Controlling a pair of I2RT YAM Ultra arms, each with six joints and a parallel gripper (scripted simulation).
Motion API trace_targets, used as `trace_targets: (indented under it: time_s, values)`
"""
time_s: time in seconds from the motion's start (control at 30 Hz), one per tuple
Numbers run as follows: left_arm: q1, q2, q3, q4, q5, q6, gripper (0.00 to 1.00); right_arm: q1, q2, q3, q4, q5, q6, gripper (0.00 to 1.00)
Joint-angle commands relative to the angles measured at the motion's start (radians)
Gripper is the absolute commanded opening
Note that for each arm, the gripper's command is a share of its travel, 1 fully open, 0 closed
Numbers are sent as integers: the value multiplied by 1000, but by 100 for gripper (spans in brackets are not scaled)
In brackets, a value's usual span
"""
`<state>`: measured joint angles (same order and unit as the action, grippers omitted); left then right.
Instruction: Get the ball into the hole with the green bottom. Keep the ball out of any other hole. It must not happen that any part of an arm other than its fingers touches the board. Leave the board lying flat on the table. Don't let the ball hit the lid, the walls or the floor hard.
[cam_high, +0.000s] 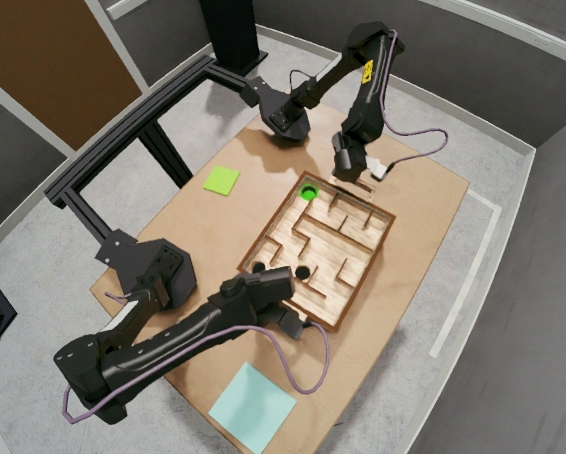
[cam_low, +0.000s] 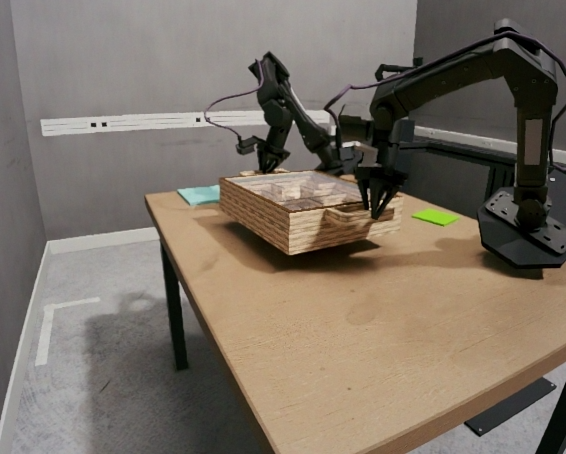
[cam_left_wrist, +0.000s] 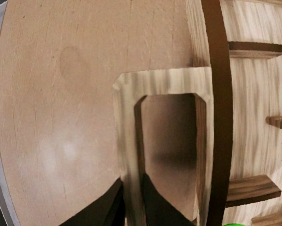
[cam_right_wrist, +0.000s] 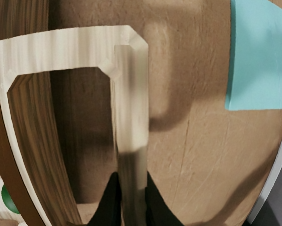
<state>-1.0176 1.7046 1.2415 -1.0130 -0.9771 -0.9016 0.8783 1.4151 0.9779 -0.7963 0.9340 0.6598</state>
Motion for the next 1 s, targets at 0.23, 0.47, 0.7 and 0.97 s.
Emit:
trace_targets:
  time_s: [0.23, 0.47, 0.7, 0.97]
  values:
    - [-38, 5, 78, 111, 95, 37, 0, 85, 55, 156, 55, -119, -19, 0]
    - [-73, 21, 107, 92, 57, 12, 0, 50, 8, 68, 115, -119, -42, 0]
    - [-94, 8, 84, 133, 11, 6, 0, 69, -12, 6, 203, -84, -68, 0]
    - [-59, -42, -10, 235, 41, 79, 0, 112, 14, 73, 111, -41, -7, 0]
